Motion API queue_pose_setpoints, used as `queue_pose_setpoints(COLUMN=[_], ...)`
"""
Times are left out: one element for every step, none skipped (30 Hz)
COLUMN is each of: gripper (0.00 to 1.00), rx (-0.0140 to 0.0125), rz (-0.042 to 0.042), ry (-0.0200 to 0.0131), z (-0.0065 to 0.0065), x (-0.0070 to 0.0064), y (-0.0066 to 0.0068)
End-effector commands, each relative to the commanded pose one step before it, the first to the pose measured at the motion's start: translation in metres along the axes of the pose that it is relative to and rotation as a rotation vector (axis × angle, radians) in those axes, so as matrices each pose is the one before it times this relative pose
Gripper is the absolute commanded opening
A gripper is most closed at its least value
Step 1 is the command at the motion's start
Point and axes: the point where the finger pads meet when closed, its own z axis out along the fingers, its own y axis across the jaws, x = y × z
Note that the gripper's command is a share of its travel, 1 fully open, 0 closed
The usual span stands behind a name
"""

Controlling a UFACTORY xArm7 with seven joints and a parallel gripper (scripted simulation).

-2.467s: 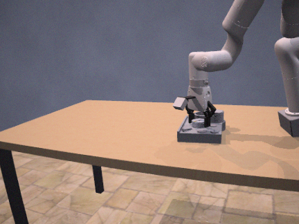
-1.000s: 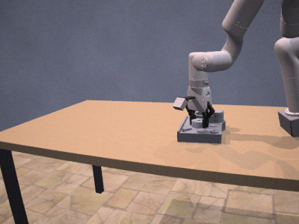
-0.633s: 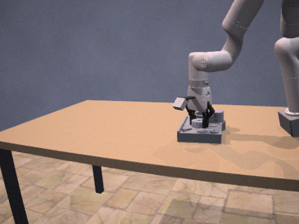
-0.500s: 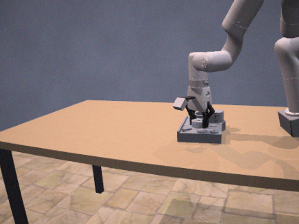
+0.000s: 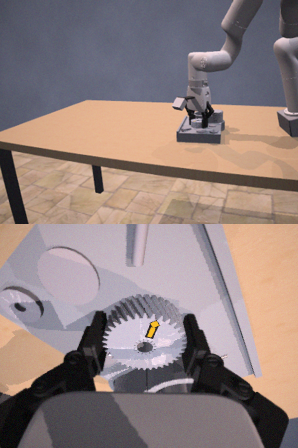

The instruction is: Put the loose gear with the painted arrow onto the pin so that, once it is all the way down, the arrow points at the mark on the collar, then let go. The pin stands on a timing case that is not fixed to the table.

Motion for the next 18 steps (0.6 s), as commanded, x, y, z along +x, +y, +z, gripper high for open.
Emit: queue_pose_setpoints(gripper=[0.00,0.00,0.00,0.00,0.00,0.00,0.00,0.00,0.00,0.00,0.00,0.00,0.00,0.00,0.00,0.00,0.00,0.00], rx=[0.00028,0.00001,0.00001,0.00001,0.00001,0.00001,0.00001,0.00000,-0.00001,-0.00002,0.00000,0.00003,0.00000,0.00000,0.00000,-0.00003,0.00000,0.00003], rz=[-0.00020,0.00000,0.00000,0.00000,0.00000,0.00000,0.00000,0.00000,0.00000,0.00001,0.00000,-0.00001,0.00000,0.00000,0.00000,0.00001,0.00000,0.00000], ry=[0.00145,0.00000,0.00001,0.00001,0.00001,0.00001,0.00000,0.00000,-0.00001,-0.00002,0.00000,0.00002,0.00000,0.00000,0.00000,-0.00002,0.00000,0.00002], z=[-0.00048,-0.00015,-0.00021,-0.00028,-0.00036,-0.00045,-0.00054,-0.00063,-0.00072,-0.00082,-0.00095,-0.00109,-0.00119,0.00000,0.00000,-0.00129,-0.00144,-0.00160], x=[0.00063,0.00000,0.00000,0.00000,0.00000,0.00000,0.00000,0.00000,0.00000,-0.00001,0.00000,0.00001,0.00000,0.00000,0.00000,-0.00001,0.00000,0.00001], y=[0.00005,0.00000,0.00000,0.00000,0.00000,0.00000,0.00000,0.00000,0.00000,0.00000,0.00000,0.00000,0.00000,0.00000,0.00000,0.00000,0.00000,0.00000])
